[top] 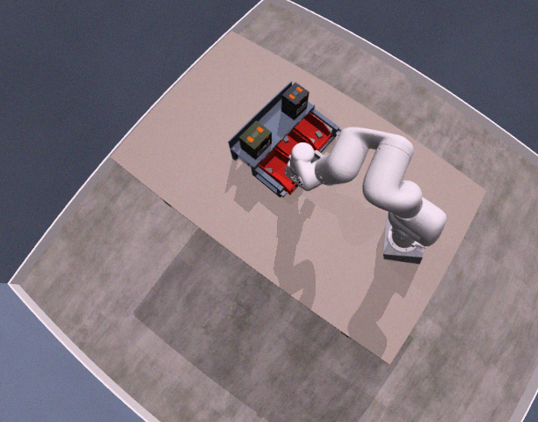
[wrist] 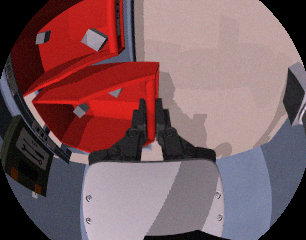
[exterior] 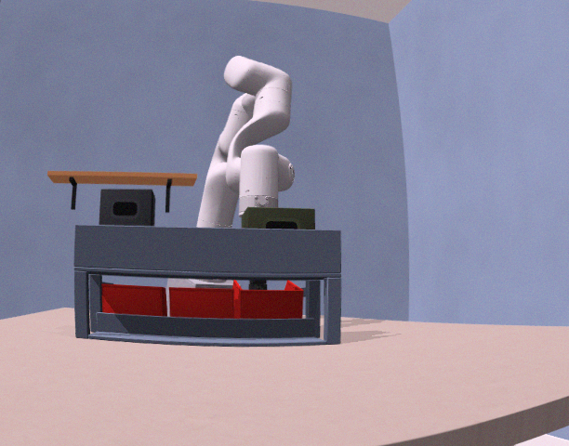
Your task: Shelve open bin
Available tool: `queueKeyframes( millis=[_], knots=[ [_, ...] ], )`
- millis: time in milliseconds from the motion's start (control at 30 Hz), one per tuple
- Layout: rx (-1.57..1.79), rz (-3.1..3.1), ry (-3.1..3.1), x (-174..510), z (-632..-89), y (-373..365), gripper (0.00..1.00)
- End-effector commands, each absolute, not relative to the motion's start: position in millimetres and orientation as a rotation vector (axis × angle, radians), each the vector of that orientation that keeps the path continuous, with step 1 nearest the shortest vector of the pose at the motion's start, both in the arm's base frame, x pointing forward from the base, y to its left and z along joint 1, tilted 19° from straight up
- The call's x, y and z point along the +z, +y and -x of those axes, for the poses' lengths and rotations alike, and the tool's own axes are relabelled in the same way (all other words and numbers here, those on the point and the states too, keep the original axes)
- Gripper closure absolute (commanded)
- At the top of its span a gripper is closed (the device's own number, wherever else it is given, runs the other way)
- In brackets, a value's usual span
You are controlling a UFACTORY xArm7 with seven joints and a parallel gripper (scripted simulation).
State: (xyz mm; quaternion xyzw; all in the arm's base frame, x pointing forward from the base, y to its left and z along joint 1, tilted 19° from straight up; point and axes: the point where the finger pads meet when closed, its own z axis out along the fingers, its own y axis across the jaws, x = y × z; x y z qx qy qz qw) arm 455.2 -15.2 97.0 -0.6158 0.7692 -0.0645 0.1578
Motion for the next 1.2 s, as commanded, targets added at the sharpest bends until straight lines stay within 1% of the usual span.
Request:
queueKeyframes(
  millis=[0, 1167],
  knots=[
    [-0.163, 1.763, 2.195, 97, -458, -16, 1.00],
    [-0.163, 1.762, 2.195, 102, -477, -21, 1.00]
  ],
)
